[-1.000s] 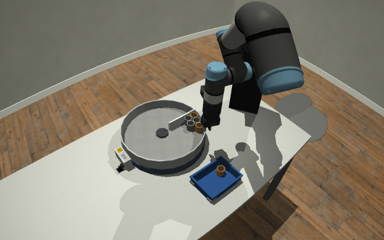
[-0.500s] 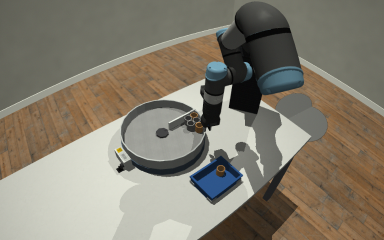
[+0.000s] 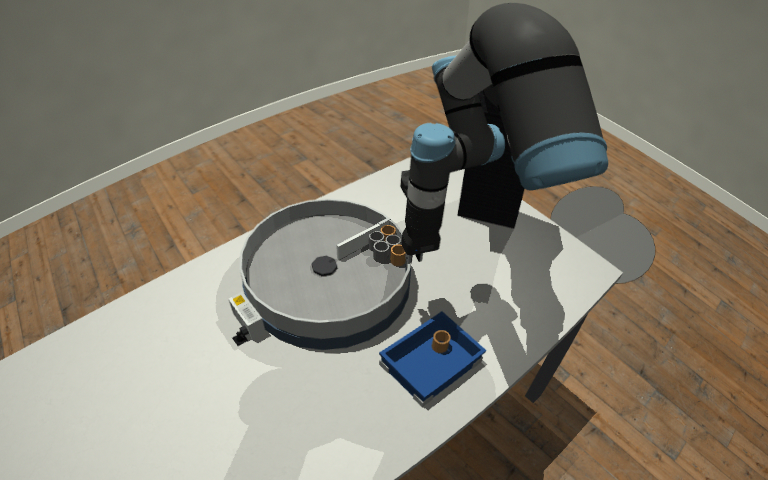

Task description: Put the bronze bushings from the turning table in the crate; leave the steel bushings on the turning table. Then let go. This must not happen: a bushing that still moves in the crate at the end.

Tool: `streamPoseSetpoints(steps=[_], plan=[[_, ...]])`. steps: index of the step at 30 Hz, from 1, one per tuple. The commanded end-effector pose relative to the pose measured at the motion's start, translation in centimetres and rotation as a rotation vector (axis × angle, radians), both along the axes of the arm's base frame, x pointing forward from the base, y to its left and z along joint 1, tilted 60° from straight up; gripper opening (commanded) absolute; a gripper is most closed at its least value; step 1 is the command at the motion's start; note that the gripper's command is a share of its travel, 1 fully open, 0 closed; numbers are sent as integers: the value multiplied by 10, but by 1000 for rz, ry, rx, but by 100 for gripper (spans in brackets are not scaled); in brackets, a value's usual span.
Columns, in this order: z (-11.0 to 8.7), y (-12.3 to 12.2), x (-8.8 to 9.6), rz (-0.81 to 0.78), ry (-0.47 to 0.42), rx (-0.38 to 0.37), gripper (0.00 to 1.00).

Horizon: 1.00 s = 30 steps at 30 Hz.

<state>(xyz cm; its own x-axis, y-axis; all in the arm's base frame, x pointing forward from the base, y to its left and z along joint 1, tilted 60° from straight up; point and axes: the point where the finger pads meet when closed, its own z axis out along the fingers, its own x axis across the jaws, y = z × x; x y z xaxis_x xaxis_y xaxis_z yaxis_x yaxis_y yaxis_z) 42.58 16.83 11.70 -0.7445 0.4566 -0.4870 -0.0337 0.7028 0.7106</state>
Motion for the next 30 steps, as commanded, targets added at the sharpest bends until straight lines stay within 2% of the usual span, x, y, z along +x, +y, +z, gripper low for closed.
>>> streamPoseSetpoints(steps=[1,12,13,17,29,30], plan=[[13,-4,-15,-128,138,167,45],[13,-4,-15,-128,138,167,45],[2,-1,-3,-25,27,33,45],[12,-4,-17,-128,138,167,45],[12,-4,-17,-128,138,167,45],[2,-1,-3,-25,27,33,45]])
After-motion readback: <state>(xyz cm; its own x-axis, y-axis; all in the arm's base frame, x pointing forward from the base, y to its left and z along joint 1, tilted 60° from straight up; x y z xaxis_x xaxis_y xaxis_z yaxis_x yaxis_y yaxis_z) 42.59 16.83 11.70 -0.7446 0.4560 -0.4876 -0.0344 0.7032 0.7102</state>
